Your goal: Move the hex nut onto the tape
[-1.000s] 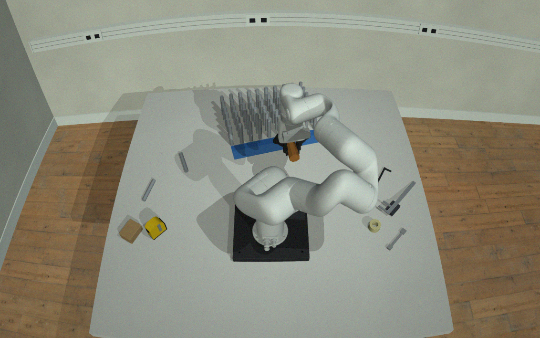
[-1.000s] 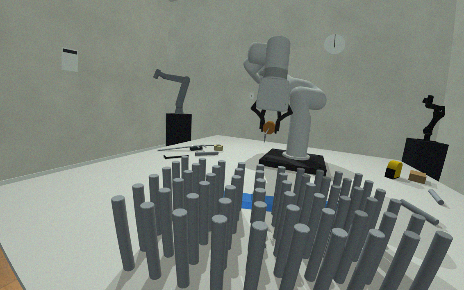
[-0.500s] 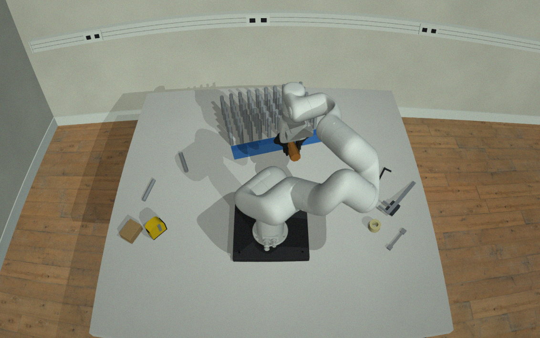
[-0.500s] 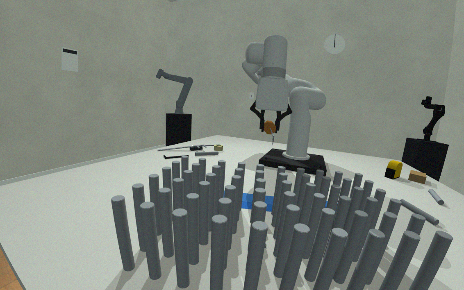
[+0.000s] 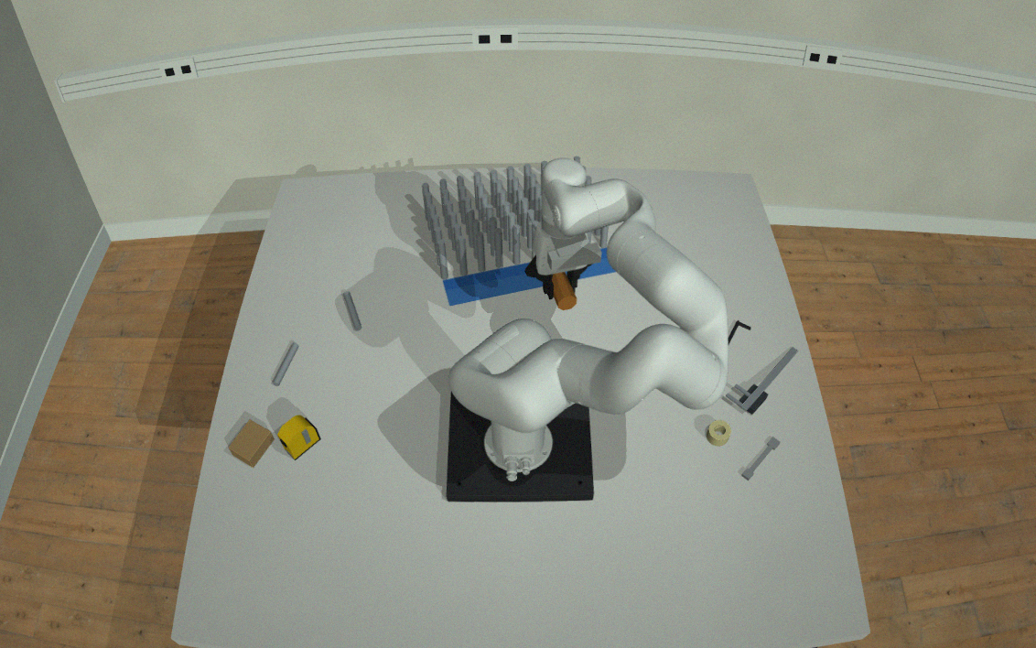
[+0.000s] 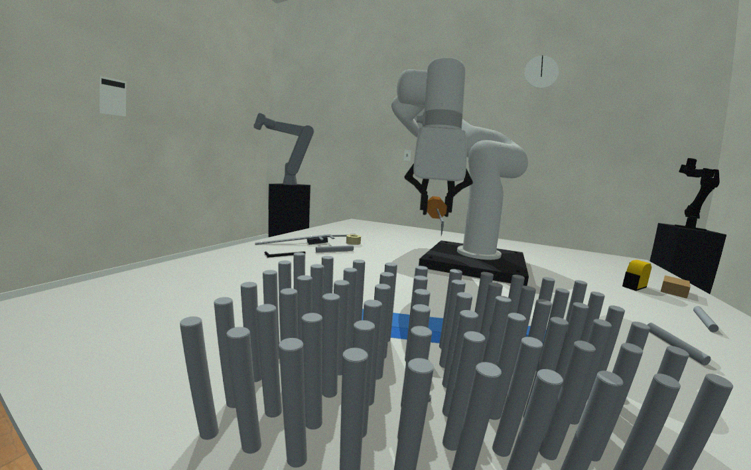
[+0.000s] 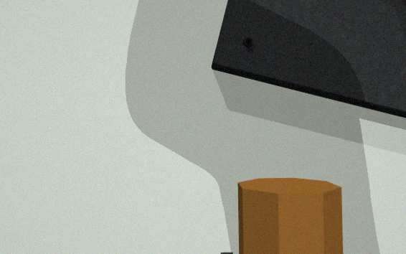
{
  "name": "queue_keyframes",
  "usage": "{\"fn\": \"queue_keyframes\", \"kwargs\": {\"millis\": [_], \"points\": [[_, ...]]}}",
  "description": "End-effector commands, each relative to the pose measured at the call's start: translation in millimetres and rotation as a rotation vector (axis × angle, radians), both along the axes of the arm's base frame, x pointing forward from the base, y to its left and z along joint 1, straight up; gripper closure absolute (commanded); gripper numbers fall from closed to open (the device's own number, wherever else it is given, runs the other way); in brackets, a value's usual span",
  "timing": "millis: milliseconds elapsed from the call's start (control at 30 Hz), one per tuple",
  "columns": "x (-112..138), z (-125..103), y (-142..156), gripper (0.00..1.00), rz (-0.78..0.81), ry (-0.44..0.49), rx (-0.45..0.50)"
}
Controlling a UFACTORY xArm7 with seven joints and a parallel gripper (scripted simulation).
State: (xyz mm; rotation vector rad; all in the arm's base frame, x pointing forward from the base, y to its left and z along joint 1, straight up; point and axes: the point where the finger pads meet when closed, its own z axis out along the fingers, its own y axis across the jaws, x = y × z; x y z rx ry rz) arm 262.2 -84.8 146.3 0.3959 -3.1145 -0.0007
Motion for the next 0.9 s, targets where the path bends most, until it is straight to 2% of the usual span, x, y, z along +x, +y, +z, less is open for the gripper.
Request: {"fn": "queue_keyframes", "kwargs": {"millis": [0,200,867], "points": [[1.0,-2.9,-0.4,1.00,0.000,-0.008,0.002],[1.3,-14.4,-0.5,1.00,0.000,-0.008,0.002],[3.1,-78.1,-0.8,1.00,0.000,-0.008,0.002]]}}
